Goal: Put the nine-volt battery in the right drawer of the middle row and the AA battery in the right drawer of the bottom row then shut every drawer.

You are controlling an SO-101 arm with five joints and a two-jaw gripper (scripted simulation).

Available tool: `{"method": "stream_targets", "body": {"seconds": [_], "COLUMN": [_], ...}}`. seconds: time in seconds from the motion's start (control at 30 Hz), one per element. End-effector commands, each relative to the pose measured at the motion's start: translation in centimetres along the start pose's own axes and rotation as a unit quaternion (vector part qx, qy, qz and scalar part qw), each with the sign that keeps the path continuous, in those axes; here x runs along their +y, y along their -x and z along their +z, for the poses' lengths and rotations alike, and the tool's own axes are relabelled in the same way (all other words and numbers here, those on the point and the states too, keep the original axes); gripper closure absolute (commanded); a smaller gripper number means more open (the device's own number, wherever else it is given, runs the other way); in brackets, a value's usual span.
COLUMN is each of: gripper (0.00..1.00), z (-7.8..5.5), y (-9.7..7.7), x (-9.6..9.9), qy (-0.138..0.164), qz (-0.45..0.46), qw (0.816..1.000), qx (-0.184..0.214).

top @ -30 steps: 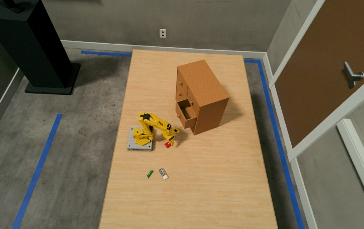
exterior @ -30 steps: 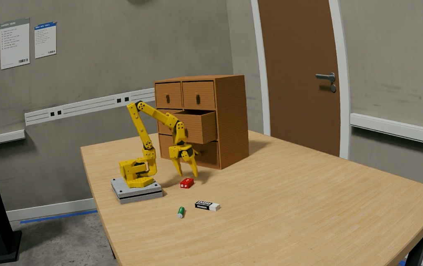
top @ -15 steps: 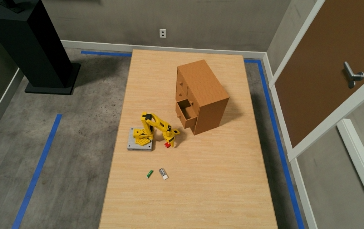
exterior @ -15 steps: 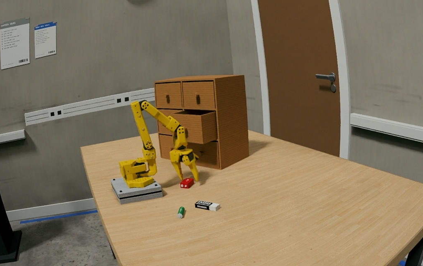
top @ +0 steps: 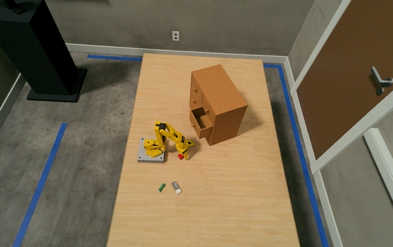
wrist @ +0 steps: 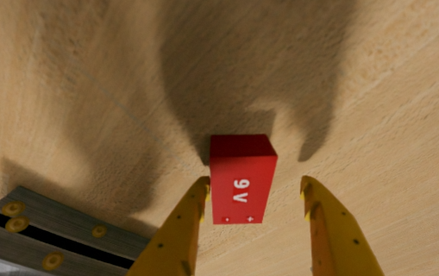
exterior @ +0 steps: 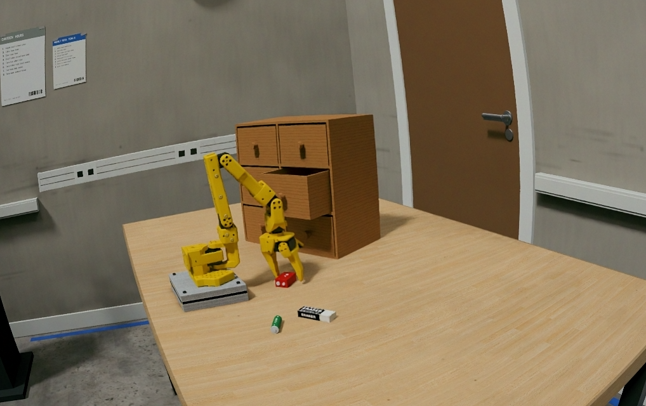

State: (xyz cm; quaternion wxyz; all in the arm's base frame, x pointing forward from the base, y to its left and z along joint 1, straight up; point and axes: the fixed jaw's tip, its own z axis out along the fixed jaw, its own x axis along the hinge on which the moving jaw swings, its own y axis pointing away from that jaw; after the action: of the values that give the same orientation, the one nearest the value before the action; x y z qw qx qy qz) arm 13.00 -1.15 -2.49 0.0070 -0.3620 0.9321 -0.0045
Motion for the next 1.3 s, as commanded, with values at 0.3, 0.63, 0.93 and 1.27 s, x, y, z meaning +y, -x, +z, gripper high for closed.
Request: {"method": "stream_targets", "body": {"seconds": [0.3, 0.63, 0.93, 1.27], "gripper": [0.7, 0.7, 0.7, 0.71], "z": [0.3, 0.41, 0.49, 0.49], "y": [-0.3, -0.42, -0.5, -0.5], "x": [0.39, 0.53, 0.62, 0.62], "qy": [0.007, 0.007, 0.007, 0.007], "qz": [0.002, 0.002, 0.002, 0.002], "qw": [1.0, 1.0, 1.0, 1.0], "qx": [0.005, 0.005, 0.005, 0.005]}}
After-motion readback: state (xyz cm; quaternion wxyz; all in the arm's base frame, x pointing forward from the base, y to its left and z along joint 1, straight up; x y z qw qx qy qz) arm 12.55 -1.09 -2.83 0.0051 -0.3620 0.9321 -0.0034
